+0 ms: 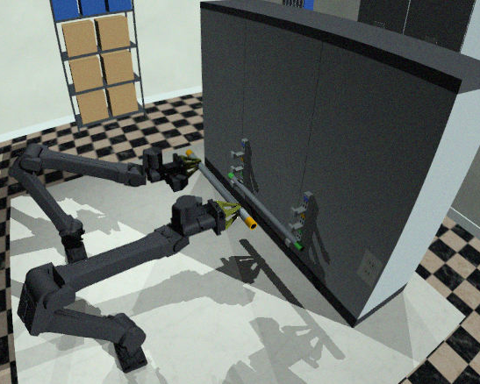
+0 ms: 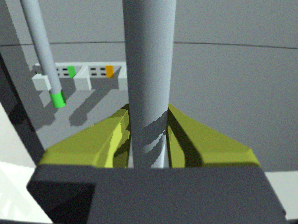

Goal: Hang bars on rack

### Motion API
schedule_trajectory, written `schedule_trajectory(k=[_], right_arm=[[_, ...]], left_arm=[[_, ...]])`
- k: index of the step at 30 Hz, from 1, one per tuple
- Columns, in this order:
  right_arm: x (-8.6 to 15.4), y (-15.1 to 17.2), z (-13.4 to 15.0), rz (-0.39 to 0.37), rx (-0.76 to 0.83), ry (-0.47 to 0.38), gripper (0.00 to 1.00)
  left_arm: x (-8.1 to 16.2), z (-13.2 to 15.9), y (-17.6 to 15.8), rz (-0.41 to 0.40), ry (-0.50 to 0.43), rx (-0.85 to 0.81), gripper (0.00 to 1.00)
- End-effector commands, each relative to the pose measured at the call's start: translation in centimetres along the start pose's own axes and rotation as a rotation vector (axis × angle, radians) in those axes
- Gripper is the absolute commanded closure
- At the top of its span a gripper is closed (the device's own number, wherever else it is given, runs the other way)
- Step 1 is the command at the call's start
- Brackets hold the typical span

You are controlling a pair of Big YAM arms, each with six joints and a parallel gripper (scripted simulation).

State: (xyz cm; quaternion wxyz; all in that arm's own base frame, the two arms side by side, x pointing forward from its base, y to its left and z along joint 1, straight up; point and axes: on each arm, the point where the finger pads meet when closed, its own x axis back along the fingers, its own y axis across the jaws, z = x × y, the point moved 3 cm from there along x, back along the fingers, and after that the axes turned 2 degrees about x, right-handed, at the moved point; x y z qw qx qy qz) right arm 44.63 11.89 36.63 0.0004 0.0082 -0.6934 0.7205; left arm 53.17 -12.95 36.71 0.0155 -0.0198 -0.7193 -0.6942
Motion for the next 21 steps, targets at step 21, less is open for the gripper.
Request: schedule_trajectory(k=[21], right_arm=[[4.0,-3.0,0.6,0.072,-0.019,0.013,1.00]], left_arm=[[4.1,0.2,3.2,-0.085,0.005,0.024,1.00]])
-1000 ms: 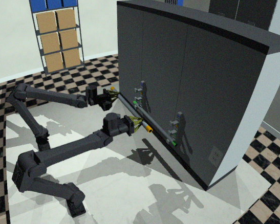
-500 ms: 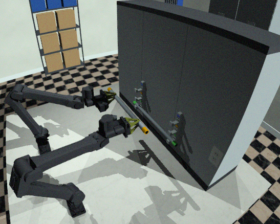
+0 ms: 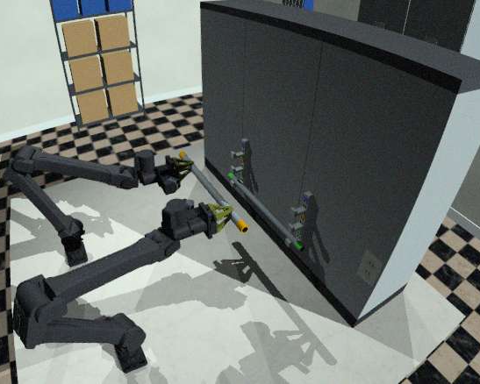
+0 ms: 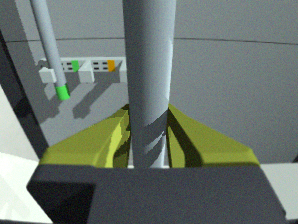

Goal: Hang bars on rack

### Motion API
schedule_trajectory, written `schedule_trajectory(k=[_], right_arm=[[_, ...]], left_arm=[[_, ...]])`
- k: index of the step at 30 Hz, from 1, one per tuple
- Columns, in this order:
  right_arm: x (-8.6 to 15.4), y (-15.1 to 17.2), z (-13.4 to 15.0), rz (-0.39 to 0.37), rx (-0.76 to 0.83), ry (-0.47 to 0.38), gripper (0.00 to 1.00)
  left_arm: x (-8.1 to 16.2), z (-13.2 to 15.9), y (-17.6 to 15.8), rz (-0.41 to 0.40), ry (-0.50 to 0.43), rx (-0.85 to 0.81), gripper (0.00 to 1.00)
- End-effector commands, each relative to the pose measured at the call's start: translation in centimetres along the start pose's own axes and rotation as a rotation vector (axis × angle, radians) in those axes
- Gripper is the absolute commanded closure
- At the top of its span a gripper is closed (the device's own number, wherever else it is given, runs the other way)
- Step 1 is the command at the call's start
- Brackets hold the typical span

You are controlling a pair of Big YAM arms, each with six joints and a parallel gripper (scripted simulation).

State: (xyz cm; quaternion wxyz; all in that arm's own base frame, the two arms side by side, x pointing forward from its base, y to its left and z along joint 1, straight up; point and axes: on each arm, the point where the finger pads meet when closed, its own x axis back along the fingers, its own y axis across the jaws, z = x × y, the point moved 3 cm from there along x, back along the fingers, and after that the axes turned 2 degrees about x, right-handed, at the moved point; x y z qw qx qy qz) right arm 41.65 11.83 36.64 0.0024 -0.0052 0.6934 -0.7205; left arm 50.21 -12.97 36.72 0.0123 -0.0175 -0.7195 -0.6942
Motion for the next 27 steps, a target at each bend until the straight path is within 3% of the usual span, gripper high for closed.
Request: schedule_trajectory(k=[1,12,27], right_arm=[[1.2,-3.0,0.5,0.063,-0.019,0.013,1.00],[3.0,-2.8,0.5,0.063,-0.019,0.013,1.00],[3.0,-2.6,0.5,0.065,-0.017,0.013,1.00]], left_arm=[[1.3,0.2,3.3,-0.077,0.007,0.024,1.00],[3.1,0.2,3.0,-0.077,0.007,0.024,1.00],[3.1,0.2,2.8,-0.077,0.006,0.025,1.00]])
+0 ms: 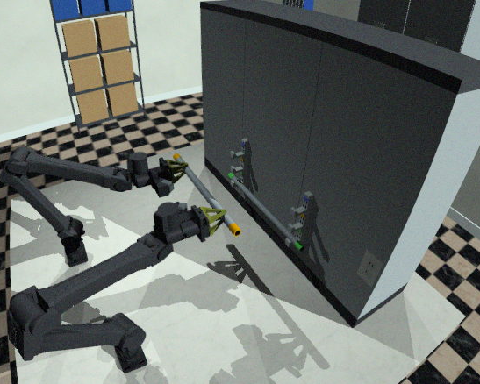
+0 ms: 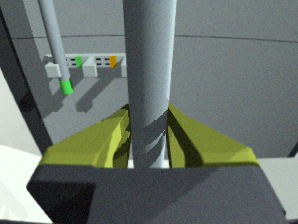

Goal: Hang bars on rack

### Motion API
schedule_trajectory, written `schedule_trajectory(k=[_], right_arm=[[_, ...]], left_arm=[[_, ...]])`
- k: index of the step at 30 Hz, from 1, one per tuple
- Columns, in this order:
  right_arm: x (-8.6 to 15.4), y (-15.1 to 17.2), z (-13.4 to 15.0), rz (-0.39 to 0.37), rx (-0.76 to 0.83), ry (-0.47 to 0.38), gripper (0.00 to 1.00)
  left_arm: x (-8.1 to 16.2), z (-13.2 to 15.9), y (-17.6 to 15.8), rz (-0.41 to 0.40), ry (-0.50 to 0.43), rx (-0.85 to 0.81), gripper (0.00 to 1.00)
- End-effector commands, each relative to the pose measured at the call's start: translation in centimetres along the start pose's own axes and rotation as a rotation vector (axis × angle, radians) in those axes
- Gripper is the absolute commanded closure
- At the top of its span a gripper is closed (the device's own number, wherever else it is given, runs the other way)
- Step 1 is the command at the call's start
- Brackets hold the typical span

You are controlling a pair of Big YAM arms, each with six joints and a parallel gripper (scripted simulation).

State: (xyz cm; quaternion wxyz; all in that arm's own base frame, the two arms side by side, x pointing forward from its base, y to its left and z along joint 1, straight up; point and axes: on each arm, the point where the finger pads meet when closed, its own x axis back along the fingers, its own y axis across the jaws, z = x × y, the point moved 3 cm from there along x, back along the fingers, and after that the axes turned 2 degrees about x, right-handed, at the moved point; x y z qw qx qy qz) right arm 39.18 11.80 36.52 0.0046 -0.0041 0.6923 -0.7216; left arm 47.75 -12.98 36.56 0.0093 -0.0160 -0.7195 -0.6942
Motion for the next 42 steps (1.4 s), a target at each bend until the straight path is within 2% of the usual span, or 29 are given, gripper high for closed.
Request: schedule_trajectory(k=[1,42], right_arm=[[0.56,-2.67,0.53,0.060,-0.020,0.014,1.00],[-0.29,-1.95,0.51,0.060,-0.019,0.015,1.00]], left_arm=[[0.65,0.26,3.00,-0.071,0.009,0.025,1.00],[-0.34,0.29,2.06,-0.069,0.009,0.026,1.00]])
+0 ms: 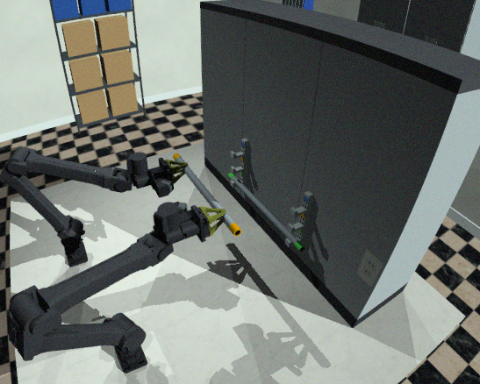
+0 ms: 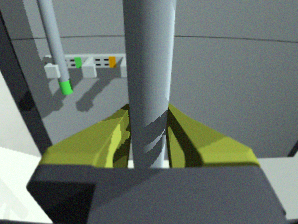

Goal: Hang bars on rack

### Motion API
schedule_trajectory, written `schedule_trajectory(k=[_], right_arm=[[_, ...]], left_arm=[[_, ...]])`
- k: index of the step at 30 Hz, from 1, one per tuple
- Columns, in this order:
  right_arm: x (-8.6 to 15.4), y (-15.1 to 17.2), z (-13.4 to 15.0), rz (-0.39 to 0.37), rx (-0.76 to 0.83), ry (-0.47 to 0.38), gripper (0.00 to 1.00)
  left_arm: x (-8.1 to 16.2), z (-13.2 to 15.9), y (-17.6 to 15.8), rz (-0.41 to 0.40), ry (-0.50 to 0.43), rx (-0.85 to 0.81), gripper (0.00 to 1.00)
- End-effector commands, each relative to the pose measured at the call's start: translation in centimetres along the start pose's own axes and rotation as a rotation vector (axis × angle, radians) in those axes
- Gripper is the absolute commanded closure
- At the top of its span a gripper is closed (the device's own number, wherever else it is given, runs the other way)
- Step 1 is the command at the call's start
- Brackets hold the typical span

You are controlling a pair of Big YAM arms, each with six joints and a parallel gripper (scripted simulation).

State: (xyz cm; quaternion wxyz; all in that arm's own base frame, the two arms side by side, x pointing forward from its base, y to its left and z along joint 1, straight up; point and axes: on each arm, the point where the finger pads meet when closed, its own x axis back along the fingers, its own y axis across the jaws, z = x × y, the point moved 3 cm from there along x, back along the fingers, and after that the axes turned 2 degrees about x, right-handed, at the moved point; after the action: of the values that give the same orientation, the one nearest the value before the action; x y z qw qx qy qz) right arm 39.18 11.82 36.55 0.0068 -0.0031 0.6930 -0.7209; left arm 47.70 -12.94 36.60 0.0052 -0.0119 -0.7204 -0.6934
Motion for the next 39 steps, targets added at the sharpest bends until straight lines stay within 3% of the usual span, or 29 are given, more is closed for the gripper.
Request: schedule_trajectory(k=[1,39], right_arm=[[-0.3,-1.9,0.5,0.056,-0.017,0.016,1.00],[-0.7,1.6,0.4,0.056,-0.016,0.016,1.00]], left_arm=[[-0.5,0.3,2.0,-0.058,0.009,0.024,1.00],[-1.1,0.4,-1.7,-0.057,0.009,0.024,1.00]])
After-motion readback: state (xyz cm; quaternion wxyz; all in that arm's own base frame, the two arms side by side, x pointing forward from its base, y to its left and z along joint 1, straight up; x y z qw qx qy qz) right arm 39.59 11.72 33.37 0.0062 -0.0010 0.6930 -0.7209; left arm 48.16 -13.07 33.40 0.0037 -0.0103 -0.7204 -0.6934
